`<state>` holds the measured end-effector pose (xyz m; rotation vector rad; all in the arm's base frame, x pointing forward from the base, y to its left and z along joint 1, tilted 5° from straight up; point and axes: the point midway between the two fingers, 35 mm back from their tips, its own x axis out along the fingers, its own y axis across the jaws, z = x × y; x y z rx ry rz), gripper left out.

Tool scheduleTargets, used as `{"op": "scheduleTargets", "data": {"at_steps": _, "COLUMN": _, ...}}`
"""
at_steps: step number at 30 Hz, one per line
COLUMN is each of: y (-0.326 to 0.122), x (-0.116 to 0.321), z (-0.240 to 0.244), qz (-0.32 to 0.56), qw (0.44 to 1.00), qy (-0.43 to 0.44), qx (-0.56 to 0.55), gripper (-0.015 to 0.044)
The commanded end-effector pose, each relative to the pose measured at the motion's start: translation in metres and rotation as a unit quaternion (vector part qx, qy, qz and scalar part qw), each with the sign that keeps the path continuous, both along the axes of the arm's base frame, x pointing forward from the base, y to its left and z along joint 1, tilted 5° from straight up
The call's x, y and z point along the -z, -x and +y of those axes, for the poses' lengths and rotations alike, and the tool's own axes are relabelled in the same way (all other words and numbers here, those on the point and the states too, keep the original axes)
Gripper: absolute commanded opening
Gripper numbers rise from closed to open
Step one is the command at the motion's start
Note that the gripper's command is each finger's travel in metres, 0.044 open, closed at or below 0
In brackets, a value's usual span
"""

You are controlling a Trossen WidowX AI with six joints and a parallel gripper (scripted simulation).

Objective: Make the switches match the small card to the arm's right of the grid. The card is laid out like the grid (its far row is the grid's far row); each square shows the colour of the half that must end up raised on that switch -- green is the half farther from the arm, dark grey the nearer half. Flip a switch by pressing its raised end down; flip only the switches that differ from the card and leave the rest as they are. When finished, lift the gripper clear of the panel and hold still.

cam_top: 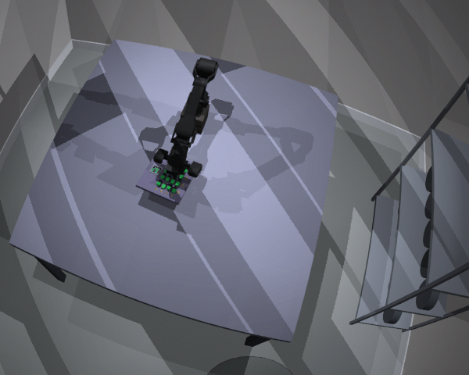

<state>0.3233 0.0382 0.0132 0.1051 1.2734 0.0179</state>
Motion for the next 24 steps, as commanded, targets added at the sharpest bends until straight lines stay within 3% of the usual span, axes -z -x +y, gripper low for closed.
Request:
{"op": "scheduleTargets", "data": {"at_steps": 1, "y": 0.0006, "x": 0.0008, "z": -0.0008, "qz": 0.001, "qw": 1.000, "qy": 0.002, "qx": 0.002, "gripper": 0.0000}}
{"op": "scheduleTargets", "data": {"at_steps": 24, "y": -0.0002, "x": 0.0038, "z": -0.0005, "qz": 0.001, "qw": 1.000, "qy": 0.002, "qx": 0.002, "gripper": 0.0000}}
